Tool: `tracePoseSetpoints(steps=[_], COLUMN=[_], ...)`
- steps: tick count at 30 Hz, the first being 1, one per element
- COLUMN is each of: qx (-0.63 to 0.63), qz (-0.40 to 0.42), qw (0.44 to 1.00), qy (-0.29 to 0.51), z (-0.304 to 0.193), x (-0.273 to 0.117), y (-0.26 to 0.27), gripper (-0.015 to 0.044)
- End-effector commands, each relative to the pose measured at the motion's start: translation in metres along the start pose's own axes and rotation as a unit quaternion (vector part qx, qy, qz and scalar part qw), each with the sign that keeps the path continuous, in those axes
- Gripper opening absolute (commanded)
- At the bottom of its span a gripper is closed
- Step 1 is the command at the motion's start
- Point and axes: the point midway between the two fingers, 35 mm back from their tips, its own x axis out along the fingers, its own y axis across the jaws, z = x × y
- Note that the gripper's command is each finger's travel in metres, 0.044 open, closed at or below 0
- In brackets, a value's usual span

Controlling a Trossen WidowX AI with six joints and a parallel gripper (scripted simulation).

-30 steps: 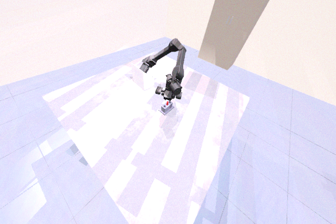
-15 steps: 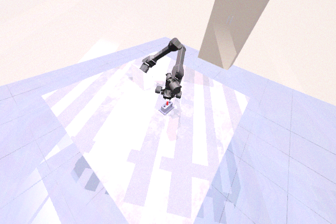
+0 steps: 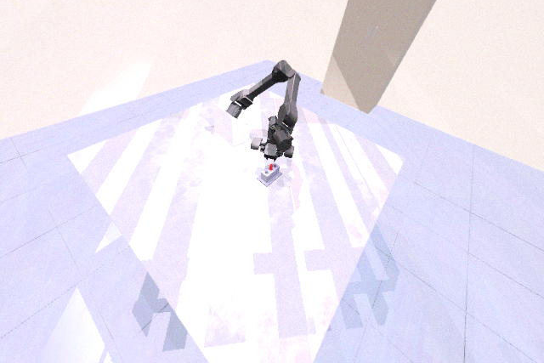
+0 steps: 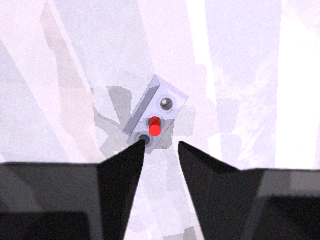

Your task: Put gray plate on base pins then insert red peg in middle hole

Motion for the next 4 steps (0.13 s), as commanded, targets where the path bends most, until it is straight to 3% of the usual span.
tracePoseSetpoints(steps=[1,4], qx=[-0.004,-0.004], qz=[-0.001,-0.001], qw=[1.0,1.0], qy=[-0.003,-0.003], z=[-0.0002,-0.0003], x=[-0.0037,-0.0054], y=[0.0001,-0.0004], gripper=[0.015,0.015])
